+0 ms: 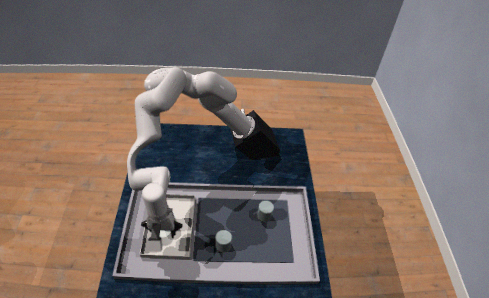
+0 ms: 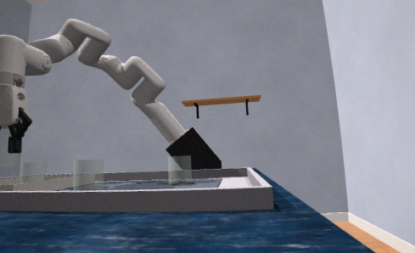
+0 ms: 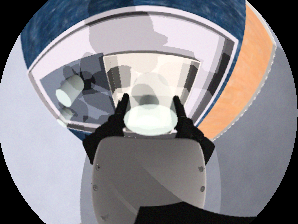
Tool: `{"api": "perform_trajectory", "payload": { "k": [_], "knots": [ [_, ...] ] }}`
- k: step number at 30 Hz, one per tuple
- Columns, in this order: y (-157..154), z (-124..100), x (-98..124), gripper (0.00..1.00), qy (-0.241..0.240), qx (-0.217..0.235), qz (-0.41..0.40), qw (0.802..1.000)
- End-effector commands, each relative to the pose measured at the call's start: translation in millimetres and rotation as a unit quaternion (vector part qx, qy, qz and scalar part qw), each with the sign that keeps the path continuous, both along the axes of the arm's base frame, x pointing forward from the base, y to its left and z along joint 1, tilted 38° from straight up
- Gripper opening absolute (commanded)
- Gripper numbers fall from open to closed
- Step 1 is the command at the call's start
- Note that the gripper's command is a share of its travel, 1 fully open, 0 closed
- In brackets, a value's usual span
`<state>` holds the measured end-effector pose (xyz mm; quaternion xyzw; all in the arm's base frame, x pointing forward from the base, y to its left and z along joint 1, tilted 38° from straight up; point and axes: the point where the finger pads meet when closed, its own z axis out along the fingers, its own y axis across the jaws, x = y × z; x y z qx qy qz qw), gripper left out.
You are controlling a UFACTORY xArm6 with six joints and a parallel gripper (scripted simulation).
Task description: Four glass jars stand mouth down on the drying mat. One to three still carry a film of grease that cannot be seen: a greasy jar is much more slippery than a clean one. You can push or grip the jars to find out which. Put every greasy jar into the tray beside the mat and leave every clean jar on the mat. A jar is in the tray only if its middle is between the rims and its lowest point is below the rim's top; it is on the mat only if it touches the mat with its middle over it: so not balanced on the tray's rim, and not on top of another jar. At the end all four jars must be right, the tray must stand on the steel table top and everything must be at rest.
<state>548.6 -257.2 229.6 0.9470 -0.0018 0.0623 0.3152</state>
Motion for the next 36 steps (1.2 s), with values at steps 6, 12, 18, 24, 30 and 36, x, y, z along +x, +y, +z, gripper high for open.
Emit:
{"api": "perform_trajectory", "payload": {
  "k": [6, 12, 18, 24, 30, 36],
  "knots": [
    [-15, -17, 5, 0.00, -0.003, -0.001, 0.001, 1.000],
    [-21, -26, 6, 0.00, -0.003, -0.001, 0.001, 1.000],
    [-21, -26, 6, 0.00, -0.003, -0.001, 0.001, 1.000],
    [-24, -30, 7, 0.00, -0.003, -0.001, 0.001, 1.000],
    [-29, -36, 8, 0.00, -0.003, -0.001, 0.001, 1.000],
    [-32, -40, 9, 0.00, -0.003, -0.001, 0.001, 1.000]
  ]
}}
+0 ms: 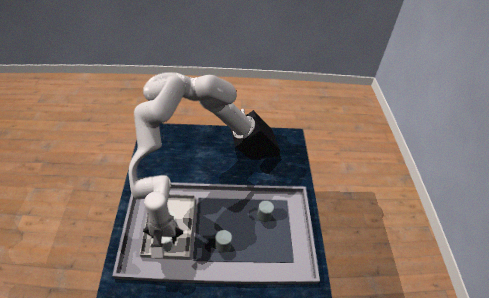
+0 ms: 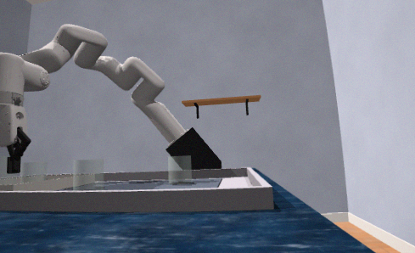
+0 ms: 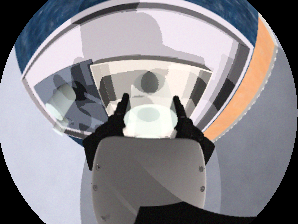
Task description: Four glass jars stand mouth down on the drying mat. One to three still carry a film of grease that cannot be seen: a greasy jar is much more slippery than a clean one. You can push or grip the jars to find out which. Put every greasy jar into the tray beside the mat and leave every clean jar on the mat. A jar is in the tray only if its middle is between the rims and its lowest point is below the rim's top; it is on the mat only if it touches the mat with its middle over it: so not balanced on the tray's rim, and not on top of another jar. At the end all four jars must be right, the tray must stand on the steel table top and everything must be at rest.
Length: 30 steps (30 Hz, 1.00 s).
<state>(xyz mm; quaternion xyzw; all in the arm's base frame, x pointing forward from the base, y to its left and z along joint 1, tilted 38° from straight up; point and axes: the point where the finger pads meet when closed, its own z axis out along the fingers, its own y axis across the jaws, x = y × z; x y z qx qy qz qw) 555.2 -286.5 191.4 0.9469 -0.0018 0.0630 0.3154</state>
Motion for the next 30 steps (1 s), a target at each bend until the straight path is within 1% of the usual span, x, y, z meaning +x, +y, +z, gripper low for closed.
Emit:
{"api": "perform_trajectory", "payload": {
  "k": [1, 5, 14, 15, 30],
  "knots": [
    [-3.6, -3.2, 2.1, 0.00, -0.002, -0.001, 0.001, 1.000],
    [-6.7, -7.3, 2.8, 0.00, -0.002, -0.001, 0.001, 1.000],
    [-6.7, -7.3, 2.8, 0.00, -0.002, -0.001, 0.001, 1.000],
    [-6.7, -7.3, 2.8, 1.00, -0.002, -0.001, 0.001, 1.000],
    [-6.7, -7.3, 2.8, 1.00, -0.002, -0.001, 0.001, 1.000]
  ]
}}
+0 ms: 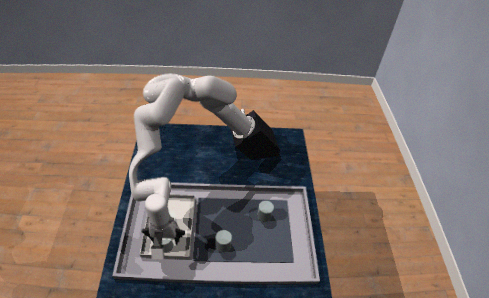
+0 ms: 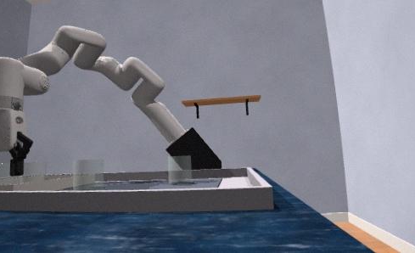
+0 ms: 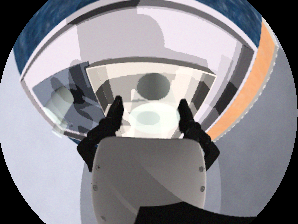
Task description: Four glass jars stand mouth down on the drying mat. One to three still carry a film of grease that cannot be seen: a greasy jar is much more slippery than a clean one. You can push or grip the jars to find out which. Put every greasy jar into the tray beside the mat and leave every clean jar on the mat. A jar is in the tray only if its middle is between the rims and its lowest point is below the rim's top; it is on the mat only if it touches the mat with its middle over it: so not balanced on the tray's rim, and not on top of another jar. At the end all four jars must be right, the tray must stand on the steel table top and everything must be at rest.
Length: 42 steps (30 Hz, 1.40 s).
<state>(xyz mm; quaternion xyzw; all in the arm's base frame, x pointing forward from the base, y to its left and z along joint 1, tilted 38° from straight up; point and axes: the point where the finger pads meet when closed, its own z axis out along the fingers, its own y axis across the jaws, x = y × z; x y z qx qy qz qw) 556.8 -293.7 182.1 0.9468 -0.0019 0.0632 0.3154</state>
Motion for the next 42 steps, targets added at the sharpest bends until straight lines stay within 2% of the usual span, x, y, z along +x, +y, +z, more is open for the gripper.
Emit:
{"api": "perform_trajectory", "payload": {
  "k": [1, 10, 32, 42],
  "knots": [
    [0, 2, 1, 1.00, -0.002, -0.001, 0.001, 1.000],
    [0, 2, 1, 1.00, -0.002, -0.001, 0.001, 1.000],
    [47, 64, -8, 1.00, -0.002, -0.001, 0.001, 1.000],
    [61, 82, -11, 1.00, -0.002, -0.001, 0.001, 1.000]
  ]
}}
